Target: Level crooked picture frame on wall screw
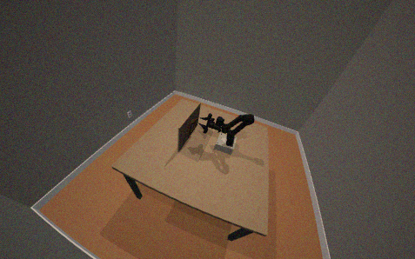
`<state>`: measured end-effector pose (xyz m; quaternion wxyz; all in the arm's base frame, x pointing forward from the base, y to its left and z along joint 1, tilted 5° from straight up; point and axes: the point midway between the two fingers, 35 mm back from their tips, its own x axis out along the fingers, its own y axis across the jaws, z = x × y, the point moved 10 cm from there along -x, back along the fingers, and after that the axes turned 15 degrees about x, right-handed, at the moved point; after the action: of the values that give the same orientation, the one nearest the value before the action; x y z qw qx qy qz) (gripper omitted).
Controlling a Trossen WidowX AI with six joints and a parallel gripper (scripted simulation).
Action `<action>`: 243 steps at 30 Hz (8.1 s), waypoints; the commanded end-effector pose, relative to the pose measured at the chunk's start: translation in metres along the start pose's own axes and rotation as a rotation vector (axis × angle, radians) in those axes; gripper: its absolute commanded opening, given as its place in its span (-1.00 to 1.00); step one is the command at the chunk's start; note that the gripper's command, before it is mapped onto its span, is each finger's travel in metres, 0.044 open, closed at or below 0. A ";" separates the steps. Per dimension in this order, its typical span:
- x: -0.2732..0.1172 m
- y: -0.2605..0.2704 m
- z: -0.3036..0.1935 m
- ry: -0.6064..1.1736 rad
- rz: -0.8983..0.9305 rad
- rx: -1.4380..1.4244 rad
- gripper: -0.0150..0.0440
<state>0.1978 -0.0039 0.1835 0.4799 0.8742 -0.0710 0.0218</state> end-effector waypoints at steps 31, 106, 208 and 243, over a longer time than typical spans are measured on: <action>0.042 -0.026 0.021 -0.001 -0.002 -0.002 0.39; 0.059 -0.024 0.021 0.000 -0.001 -0.002 -0.49; 0.059 -0.018 0.012 0.000 0.000 -0.001 -0.49; 0.059 -0.025 0.014 0.000 -0.006 -0.003 -0.49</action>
<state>0.2590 -0.0086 0.1614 0.4811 0.8738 -0.0682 0.0201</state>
